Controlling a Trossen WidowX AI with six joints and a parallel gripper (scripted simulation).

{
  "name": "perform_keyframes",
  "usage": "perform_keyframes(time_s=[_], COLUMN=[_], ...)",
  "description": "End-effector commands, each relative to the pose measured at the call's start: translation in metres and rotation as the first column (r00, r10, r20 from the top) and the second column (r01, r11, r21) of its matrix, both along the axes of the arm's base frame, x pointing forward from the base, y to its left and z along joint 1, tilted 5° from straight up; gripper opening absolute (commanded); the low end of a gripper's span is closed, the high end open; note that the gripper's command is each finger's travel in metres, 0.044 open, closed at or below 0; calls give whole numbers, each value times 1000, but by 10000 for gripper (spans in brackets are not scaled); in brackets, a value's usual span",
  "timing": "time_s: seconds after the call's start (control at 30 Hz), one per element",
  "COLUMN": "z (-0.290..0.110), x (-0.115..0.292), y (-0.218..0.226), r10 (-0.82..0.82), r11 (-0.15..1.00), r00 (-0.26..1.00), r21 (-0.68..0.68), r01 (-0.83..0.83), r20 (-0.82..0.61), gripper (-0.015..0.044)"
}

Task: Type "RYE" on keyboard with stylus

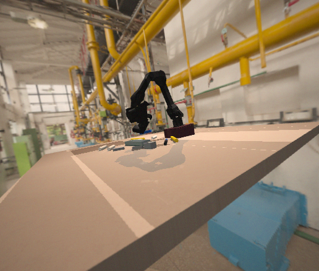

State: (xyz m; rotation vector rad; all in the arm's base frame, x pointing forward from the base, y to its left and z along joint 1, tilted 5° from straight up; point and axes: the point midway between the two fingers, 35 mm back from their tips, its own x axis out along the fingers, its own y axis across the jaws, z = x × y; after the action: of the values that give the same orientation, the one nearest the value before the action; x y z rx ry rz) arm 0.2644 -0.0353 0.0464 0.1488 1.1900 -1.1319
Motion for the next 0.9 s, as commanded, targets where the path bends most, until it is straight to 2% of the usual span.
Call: perform_keyframes(time_s=[0.0, 0.4, 0.87], z=[3, 10, 18], x=[5, 17, 30], y=[0, -1, -1], r10=[110, 429, 654], r11=[994, 894, 667], r00=[992, 855, 518], r21=[-12, -3, 96], r01=[-111, -449, -739], r20=[-59, -291, -551], gripper=[0, 0, 0])
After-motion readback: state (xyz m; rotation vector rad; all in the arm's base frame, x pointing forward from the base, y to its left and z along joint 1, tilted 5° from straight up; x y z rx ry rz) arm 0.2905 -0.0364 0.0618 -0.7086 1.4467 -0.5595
